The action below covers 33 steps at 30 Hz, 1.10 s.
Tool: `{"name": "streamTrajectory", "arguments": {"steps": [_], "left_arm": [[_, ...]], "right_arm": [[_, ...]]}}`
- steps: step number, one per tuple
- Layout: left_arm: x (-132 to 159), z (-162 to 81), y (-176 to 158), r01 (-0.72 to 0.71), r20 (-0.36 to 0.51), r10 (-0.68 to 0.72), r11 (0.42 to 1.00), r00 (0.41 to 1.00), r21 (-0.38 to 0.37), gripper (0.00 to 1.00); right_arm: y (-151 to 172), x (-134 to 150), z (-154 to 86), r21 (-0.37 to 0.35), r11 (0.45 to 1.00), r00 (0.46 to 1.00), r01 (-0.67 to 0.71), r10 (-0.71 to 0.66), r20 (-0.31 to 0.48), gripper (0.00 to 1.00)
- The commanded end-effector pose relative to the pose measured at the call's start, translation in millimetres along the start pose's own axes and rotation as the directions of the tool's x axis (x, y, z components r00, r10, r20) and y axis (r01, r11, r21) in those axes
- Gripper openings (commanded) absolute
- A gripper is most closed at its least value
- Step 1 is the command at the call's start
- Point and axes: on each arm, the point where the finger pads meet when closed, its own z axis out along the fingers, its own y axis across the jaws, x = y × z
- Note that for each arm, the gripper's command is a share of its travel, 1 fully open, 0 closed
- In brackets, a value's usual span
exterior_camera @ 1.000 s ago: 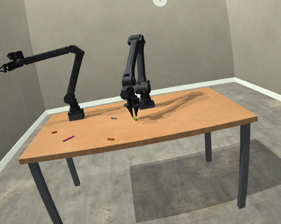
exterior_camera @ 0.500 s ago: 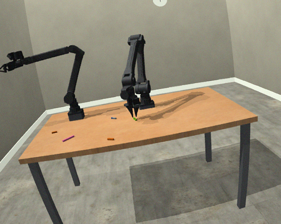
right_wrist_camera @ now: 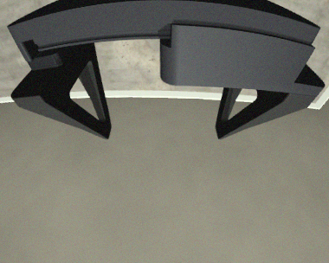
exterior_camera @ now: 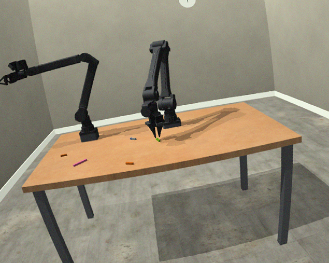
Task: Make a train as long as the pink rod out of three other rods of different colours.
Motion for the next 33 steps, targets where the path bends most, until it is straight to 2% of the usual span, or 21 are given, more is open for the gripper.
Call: {"name": "streamTrajectory", "arguments": {"steps": [1, 33], "left_arm": [[-11.9, -10.1, -13.0, 0.008, 0.03, -0.008, 1.0, 1.0, 0.026, 0.23], [-17.1, -11.9, -17.9, 0.007, 0.034, -0.008, 1.0, 0.999, 0.03, 0.23]], "right_arm": [[-8.3, -19.8, -7.5, 0.016, 1.0, 0.998, -0.013, 0.012, 0.054, 1.0], [-8.3, -19.8, -7.5, 0.016, 1.0, 0.998, -0.013, 0.012, 0.054, 1.0]]}}
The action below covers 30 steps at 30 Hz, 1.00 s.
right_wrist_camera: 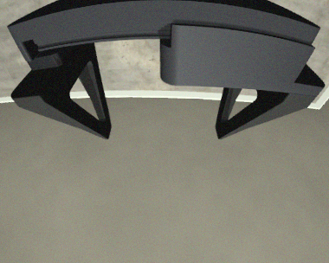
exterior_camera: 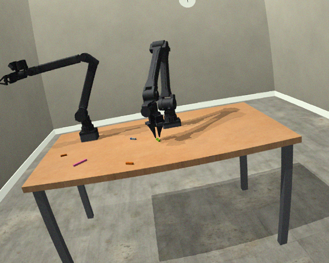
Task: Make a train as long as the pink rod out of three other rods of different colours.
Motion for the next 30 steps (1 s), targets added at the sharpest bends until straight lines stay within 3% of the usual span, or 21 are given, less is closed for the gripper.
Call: {"name": "streamTrajectory", "arguments": {"steps": [1, 24, 30], "left_arm": [[-17.2, -11.9, -17.8, 0.006, 0.034, -0.008, 1.0, 0.999, 0.03, 0.23], [-17.1, -11.5, -17.7, 0.007, 0.034, -0.008, 1.0, 0.999, 0.03, 0.23], [-9.5, -1.3, -11.4, 0.007, 0.019, -0.007, 1.0, 1.0, 0.017, 0.23]], "right_arm": [[-8.3, -19.8, -7.5, 0.016, 1.0, 0.998, -0.013, 0.012, 0.054, 1.0], [-8.3, -19.8, -7.5, 0.016, 1.0, 0.998, -0.013, 0.012, 0.054, 1.0], [-8.3, -19.8, -7.5, 0.016, 1.0, 0.998, -0.013, 0.012, 0.054, 1.0]]}}
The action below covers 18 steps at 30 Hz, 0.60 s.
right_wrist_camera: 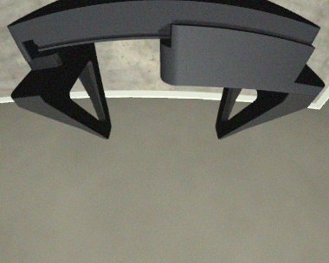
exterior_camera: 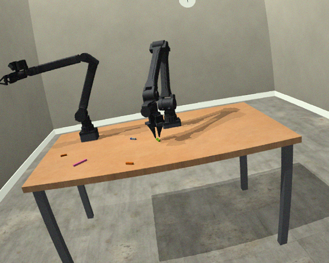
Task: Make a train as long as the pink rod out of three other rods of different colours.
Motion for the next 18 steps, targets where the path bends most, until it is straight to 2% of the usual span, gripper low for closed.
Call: {"name": "streamTrajectory", "arguments": {"steps": [1, 18], "left_arm": [[-5.3, 1.4, -7.9, 0.007, 0.009, -0.007, 1.0, 1.0, 0.009, 0.23], [0.4, 19.8, -3.2, 0.007, -0.002, -0.007, 1.0, 1.0, 0.0, 0.23]], "right_arm": [[-8.3, -19.8, -7.5, 0.016, 1.0, 0.998, -0.013, 0.012, 0.054, 1.0], [-8.3, -19.8, -7.5, 0.016, 1.0, 0.998, -0.013, 0.012, 0.054, 1.0]]}}
